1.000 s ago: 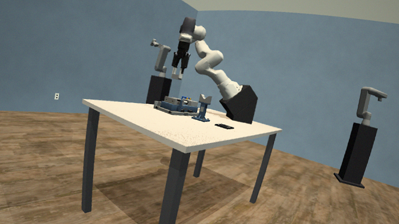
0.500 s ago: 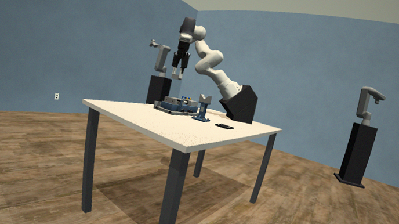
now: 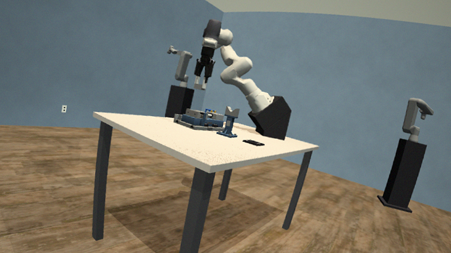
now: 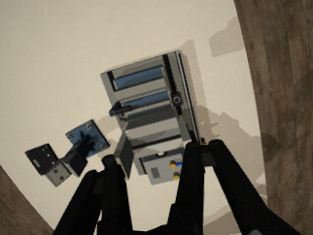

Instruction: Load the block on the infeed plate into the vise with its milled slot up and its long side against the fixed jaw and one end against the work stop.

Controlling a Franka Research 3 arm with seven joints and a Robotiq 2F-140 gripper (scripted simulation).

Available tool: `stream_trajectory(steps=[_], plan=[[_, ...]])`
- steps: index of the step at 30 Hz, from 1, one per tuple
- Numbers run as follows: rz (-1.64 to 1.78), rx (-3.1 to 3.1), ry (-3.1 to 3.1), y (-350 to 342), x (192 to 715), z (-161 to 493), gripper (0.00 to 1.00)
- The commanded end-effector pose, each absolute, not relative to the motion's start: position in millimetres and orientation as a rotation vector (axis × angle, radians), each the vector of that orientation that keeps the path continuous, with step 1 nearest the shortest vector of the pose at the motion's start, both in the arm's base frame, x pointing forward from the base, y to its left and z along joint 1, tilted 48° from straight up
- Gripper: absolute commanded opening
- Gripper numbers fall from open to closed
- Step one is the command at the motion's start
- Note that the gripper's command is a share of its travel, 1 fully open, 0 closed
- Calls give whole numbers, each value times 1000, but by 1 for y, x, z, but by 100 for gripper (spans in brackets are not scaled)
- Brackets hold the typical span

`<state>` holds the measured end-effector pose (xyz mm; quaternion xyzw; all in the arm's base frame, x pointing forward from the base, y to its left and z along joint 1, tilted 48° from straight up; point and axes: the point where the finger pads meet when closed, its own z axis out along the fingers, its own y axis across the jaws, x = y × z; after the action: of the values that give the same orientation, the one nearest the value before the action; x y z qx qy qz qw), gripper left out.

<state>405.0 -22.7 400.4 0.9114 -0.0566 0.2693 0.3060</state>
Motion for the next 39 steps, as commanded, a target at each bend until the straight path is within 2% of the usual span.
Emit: stream_trajectory(steps=[1,39], plan=[[720,2415,-155,-21,405,401,0],[723,2416,-164,-35,416,385,0]])
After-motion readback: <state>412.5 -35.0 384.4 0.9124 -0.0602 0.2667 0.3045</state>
